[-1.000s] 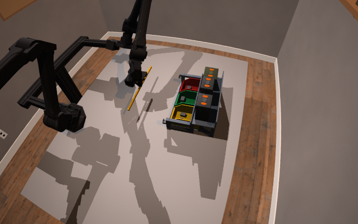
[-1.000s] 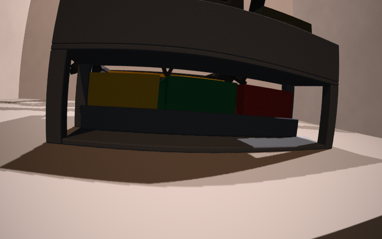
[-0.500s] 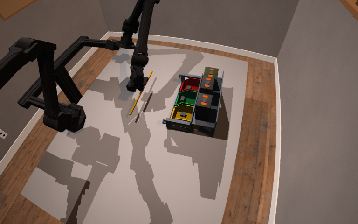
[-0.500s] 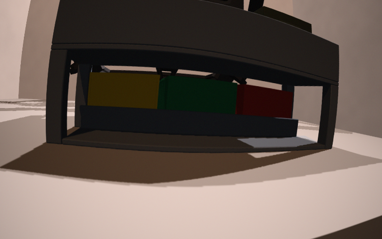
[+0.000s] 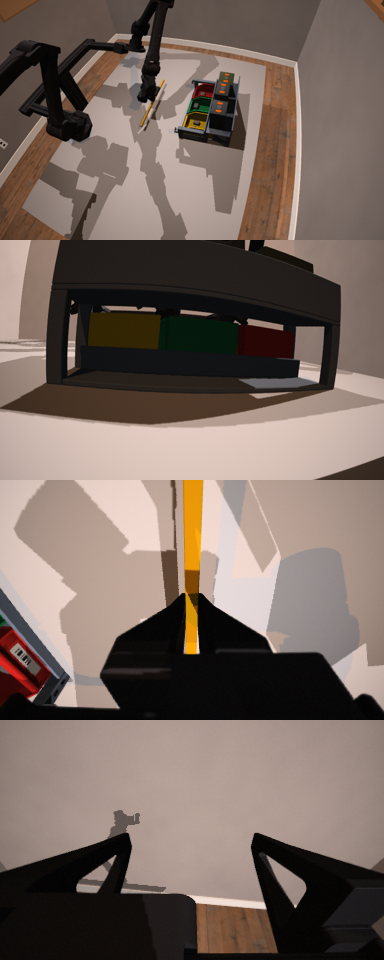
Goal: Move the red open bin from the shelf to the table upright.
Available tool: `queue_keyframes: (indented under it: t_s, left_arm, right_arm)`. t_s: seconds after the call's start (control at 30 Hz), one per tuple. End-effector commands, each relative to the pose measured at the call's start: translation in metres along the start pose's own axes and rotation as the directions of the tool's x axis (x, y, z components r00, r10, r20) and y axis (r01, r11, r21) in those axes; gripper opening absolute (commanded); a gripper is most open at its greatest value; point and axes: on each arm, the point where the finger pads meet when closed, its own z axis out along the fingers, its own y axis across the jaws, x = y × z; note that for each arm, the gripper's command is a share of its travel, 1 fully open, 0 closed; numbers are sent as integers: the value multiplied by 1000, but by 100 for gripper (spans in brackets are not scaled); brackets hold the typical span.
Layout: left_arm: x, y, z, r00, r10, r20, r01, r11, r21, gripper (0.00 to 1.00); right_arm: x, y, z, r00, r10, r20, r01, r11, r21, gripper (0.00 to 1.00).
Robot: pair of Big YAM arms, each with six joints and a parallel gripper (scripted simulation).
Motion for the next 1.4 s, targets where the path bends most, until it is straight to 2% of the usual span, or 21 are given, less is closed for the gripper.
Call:
queue_keyframes:
  t_s: [0.0, 0.1, 0.23, 0.27, 0.47, 0.6, 1.07, 1.13, 1.27, 1.37]
  left_arm:
    - [-10, 25, -9, 999, -25, 47, 26, 999, -32, 0]
    - [-10, 13, 7, 1000, -4, 26, 5, 1000, -18, 0]
    - [-12, 13, 9, 1000, -2, 28, 3, 1000, -20, 0]
    - [-13, 27, -4, 998, -25, 54, 27, 999, -38, 0]
    - [-12, 17, 16, 999, -11, 31, 12, 1000, -21, 0]
    - [-16, 26, 7, 998, -21, 51, 23, 999, -37, 0]
    - [-14, 22, 12, 999, -16, 41, 17, 999, -30, 0]
    - [-9, 16, 23, 1000, -12, 23, 12, 1000, -13, 0]
    - [-15, 23, 7, 999, -14, 48, 16, 999, -36, 0]
    - [-12, 21, 12, 999, -13, 40, 15, 1000, -28, 0]
  right_arm:
    - [-17, -4, -9, 999, -1, 48, 0, 1000, 11, 100]
    - [-17, -4, -9, 999, -1, 48, 0, 1000, 11, 100]
    - [-17, -4, -9, 999, -1, 48, 0, 1000, 11, 100]
    - [-17, -4, -9, 999, -1, 48, 0, 1000, 11, 100]
    - [-17, -4, -9, 999, -1, 48, 0, 1000, 11, 100]
    - [-17, -4, -9, 999, -1, 48, 0, 1000, 11, 100]
    - [-17, -4, -9, 999, -1, 48, 0, 1000, 11, 100]
    - [-17, -4, -9, 999, -1, 48, 0, 1000, 11, 100]
    - [-17, -4, -9, 999, -1, 48, 0, 1000, 11, 100]
    - [-17, -4, -9, 999, -1, 48, 0, 1000, 11, 100]
